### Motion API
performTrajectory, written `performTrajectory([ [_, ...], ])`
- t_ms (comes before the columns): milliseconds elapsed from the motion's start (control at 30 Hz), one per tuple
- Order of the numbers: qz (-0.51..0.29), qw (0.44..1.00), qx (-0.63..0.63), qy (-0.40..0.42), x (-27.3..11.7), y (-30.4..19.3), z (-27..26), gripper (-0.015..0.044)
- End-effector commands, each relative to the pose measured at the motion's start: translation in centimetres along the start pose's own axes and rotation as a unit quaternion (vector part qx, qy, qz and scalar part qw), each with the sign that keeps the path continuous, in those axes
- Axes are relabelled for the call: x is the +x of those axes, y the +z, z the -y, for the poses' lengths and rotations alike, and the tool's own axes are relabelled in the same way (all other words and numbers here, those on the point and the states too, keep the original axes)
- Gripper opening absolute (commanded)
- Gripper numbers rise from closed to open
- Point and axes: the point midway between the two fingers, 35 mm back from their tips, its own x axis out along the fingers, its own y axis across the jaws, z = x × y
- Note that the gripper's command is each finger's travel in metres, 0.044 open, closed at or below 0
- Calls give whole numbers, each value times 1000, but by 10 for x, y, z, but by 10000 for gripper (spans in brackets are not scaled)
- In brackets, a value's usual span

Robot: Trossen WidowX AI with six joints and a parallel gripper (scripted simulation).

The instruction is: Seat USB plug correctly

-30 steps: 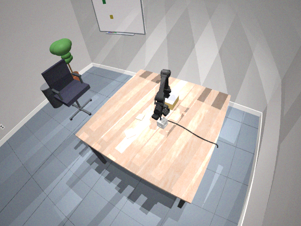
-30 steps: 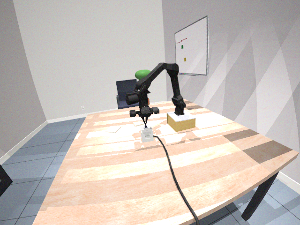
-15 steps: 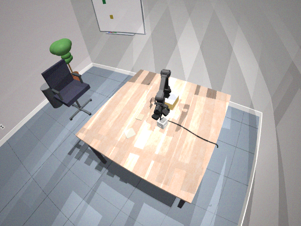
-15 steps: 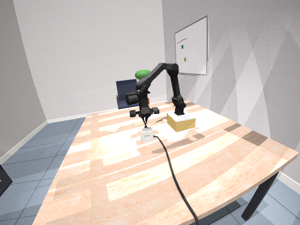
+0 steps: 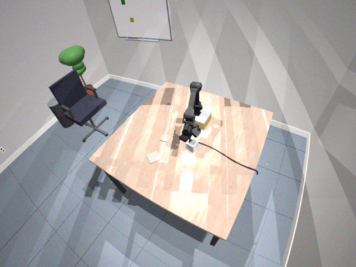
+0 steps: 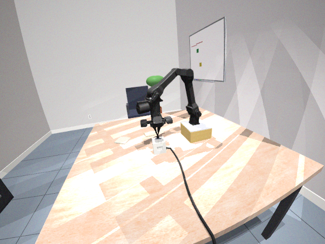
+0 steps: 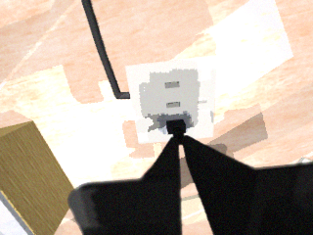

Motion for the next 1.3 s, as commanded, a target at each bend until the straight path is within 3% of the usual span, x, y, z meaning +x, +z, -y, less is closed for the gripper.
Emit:
performTrajectory([
  [0, -2, 1000, 2, -1, 2, 0, 0, 0],
  [967, -2, 1000, 2, -1, 2, 0, 0, 0],
  [1100, 0, 1000, 0, 0, 0, 0, 0, 95],
  [1267, 0, 1000, 0, 0, 0, 0, 0, 95],
])
